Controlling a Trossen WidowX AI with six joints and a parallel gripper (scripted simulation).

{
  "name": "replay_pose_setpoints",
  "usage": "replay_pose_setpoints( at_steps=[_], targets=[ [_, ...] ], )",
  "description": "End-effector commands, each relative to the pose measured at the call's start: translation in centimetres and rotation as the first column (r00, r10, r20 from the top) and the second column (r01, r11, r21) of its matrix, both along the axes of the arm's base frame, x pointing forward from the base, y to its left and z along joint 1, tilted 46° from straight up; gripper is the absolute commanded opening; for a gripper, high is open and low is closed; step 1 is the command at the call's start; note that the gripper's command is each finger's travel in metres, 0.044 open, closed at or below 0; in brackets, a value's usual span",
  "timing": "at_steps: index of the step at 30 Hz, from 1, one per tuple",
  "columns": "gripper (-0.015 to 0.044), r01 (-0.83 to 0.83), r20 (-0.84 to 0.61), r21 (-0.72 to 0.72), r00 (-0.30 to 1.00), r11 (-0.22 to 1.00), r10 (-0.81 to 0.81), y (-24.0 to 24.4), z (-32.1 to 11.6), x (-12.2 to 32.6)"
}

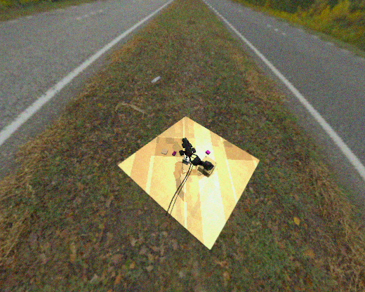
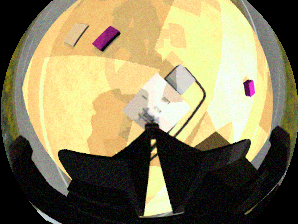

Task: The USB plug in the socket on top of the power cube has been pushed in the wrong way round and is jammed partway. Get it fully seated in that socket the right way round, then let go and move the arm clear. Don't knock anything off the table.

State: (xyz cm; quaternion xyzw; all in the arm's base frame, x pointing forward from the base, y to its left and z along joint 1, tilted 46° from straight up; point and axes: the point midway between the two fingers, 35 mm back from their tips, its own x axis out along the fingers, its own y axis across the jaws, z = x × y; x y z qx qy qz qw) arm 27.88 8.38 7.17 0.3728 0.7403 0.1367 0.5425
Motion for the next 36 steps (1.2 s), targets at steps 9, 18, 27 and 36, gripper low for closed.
replay_pose_setpoints(
  at_steps=[9, 18, 27, 36],
  targets=[
    [0.0, -0.229, 0.227, 0.017, 0.949, 0.973, 0.219, 0.04, -0.03, -0.03],
    [0.0, -0.387, 0.385, -0.004, 0.85, 0.922, 0.359, 0.04, -0.03, -0.03],
    [0.0, -0.53, 0.527, -0.052, 0.706, 0.847, 0.474, 0.04, -0.03, -0.03],
    [0.0, -0.648, 0.645, -0.124, 0.523, 0.752, 0.557, 0.04, -0.03, -0.03]
  ],
)
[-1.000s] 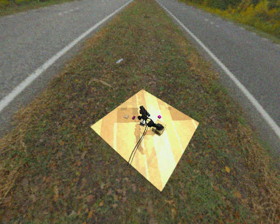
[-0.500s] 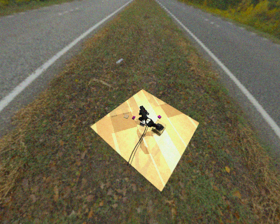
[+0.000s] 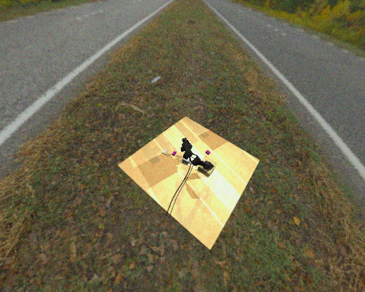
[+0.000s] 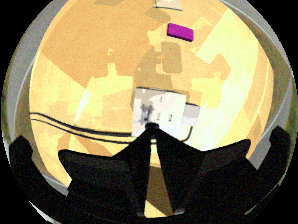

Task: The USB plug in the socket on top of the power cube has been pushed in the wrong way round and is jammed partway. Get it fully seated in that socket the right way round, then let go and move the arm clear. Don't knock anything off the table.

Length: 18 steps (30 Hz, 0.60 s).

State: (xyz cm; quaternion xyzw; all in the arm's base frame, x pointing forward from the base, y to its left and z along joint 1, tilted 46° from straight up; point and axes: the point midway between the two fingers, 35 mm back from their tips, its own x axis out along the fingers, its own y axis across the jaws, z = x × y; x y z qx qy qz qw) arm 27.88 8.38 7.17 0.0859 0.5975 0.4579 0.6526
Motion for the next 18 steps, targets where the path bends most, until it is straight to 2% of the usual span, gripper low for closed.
replay_pose_setpoints(
  at_steps=[1, 18],
  targets=[
    [0.0, -0.082, 0.08, 0.012, 0.994, 0.997, 0.08, 0.04, -0.03, -0.03],
    [0.0, -0.387, 0.385, -0.004, 0.85, 0.922, 0.359, 0.04, -0.03, -0.03]
  ],
)
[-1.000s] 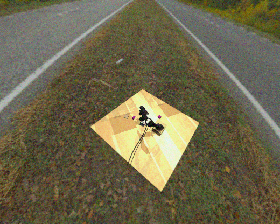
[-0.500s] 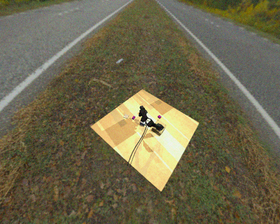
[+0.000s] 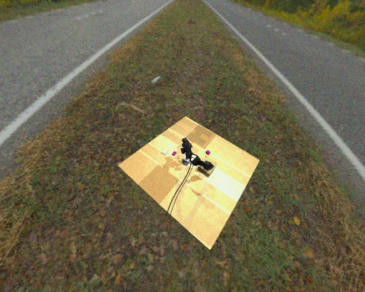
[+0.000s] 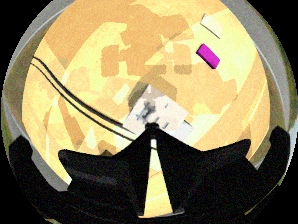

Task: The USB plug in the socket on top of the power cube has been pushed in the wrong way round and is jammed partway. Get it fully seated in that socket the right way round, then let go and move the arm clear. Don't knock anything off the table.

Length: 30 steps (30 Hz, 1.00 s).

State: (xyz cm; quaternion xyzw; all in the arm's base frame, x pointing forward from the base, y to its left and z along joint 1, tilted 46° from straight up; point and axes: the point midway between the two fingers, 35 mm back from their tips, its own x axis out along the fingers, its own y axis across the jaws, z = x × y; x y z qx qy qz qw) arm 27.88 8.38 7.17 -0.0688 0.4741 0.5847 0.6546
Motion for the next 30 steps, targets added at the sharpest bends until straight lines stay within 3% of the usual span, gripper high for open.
replay_pose_setpoints(
  at_steps=[1, 15, 30],
  targets=[
    [0.0, -0.082, 0.08, 0.012, 0.994, 0.997, 0.08, 0.04, -0.03, -0.03],
    [0.0, -0.336, 0.334, 0.006, 0.889, 0.942, 0.315, 0.04, -0.03, -0.03],
    [0.0, -0.572, 0.57, -0.073, 0.649, 0.817, 0.505, 0.04, -0.03, -0.03]
  ],
)
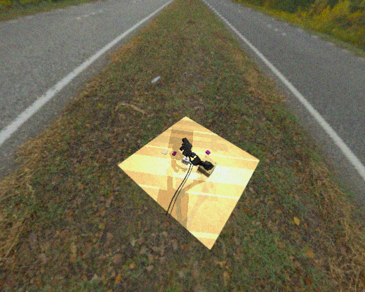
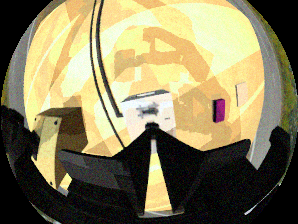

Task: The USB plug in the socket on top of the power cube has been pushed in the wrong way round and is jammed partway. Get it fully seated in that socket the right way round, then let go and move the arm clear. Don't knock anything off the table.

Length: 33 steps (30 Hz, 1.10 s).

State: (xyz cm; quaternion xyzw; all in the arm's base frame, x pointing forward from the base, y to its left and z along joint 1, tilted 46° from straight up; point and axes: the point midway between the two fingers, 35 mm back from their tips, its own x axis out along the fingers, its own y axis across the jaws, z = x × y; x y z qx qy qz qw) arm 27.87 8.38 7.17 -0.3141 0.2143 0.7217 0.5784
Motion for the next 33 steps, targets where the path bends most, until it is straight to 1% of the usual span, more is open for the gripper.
replay_pose_setpoints(
  at_steps=[1, 33],
  targets=[
    [0.0, -0.078, 0.076, 0.011, 0.994, 0.997, 0.077, 0.04, -0.03, -0.03],
    [0.0, -0.091, 0.087, 0.022, 0.992, 0.996, 0.088, 0.21, -0.06, -0.12]
  ],
)
